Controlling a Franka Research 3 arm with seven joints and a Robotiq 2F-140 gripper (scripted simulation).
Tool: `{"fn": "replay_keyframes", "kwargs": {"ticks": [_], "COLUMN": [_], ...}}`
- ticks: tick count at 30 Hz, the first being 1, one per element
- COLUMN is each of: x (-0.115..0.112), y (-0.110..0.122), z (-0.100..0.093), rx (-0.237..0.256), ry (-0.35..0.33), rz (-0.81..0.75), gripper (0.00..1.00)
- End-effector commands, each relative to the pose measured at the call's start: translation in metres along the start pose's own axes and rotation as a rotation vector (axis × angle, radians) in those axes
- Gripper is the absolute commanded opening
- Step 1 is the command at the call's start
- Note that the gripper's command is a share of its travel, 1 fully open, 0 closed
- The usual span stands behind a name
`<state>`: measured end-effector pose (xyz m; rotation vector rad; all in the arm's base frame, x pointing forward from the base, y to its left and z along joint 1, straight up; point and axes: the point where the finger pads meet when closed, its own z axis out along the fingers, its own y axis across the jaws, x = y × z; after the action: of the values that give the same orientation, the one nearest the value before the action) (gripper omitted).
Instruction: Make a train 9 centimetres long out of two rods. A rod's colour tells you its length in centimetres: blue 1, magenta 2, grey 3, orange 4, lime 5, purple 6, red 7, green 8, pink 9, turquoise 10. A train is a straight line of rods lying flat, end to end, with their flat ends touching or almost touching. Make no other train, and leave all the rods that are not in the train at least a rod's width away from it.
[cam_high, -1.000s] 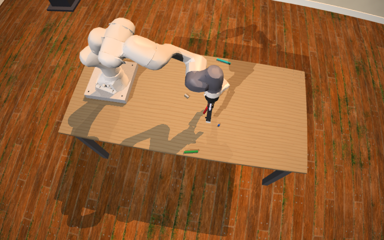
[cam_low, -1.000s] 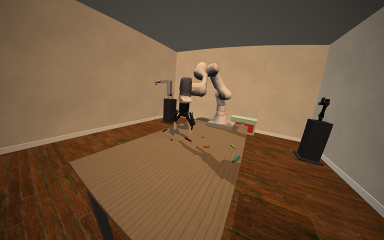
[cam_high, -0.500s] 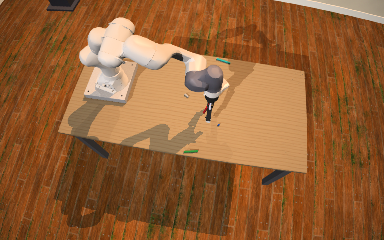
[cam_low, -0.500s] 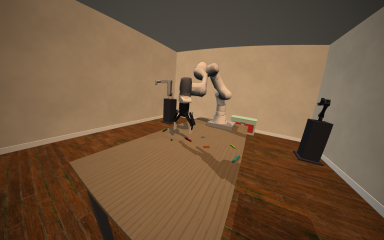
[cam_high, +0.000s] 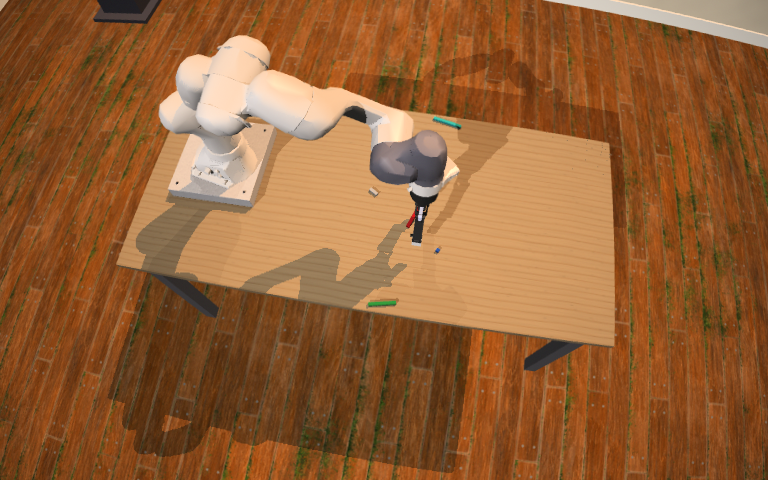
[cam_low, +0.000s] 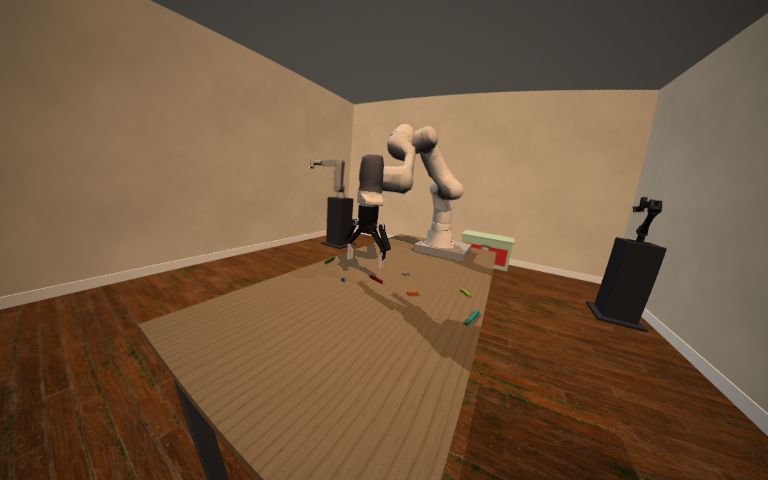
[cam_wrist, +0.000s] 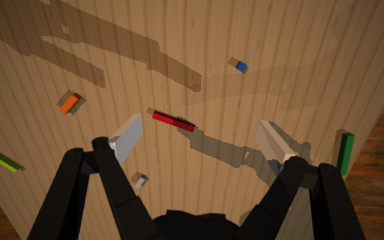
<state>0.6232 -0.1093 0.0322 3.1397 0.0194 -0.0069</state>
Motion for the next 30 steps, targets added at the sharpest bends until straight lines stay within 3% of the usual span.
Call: {"fn": "replay_keyframes", "kwargs": {"ticks": [1,6,9,30], "x": [0.0018,0.0012,0.0001,-0.0024], "y": [-0.0012,-0.0014,-0.0019,-0.0028], "z": [-0.0005,0.0005,0.0023,0.0064], "rx": [0.0,0.0,0.001,-0.001], "ry": [0.003,0.001,-0.003,-0.013], "rz": [0.009,0.082,0.216,0.58], "gripper": [1.0,1.0,1.0,1.0]}}
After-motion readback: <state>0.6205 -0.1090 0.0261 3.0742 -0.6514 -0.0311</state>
